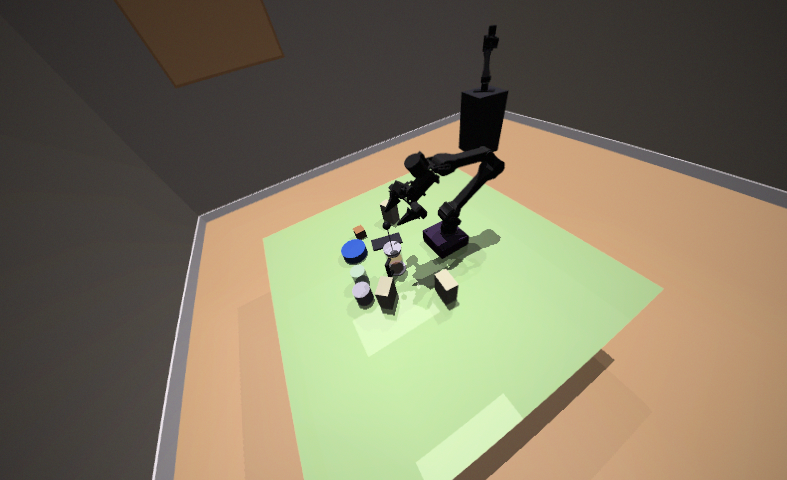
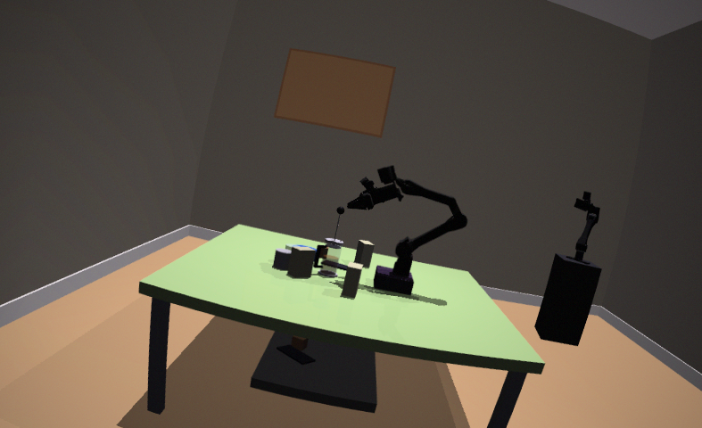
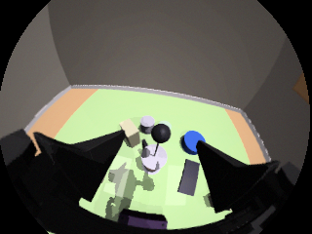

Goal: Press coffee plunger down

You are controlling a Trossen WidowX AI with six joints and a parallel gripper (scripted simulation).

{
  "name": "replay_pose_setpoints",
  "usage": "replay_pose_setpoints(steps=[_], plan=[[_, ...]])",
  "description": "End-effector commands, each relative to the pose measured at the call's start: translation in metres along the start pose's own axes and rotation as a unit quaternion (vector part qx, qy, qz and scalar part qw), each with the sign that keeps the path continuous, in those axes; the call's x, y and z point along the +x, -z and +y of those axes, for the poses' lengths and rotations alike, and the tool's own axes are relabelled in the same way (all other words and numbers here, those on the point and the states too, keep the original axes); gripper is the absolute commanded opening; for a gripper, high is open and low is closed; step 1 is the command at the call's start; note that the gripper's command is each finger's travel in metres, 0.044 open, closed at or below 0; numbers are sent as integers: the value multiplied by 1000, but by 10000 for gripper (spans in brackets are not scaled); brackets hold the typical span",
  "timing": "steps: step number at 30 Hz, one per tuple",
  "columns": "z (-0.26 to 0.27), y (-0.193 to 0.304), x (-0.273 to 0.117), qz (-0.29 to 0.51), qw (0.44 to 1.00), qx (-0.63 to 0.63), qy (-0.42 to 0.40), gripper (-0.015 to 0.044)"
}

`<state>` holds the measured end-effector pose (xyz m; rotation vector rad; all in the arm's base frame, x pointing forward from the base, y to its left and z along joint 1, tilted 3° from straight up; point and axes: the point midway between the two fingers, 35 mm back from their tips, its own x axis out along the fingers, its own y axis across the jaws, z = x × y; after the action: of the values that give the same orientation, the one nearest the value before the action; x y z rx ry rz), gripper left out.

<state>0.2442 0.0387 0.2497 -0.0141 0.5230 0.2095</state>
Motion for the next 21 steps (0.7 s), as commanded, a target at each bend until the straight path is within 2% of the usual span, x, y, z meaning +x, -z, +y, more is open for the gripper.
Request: replay_pose_setpoints(steps=[1,20,21], plan=[[-1,3,10,4,1000,2,2,440],[-1,4,36,3,1000,2,2,440],[-1,4,36,3,1000,2,2,414]])
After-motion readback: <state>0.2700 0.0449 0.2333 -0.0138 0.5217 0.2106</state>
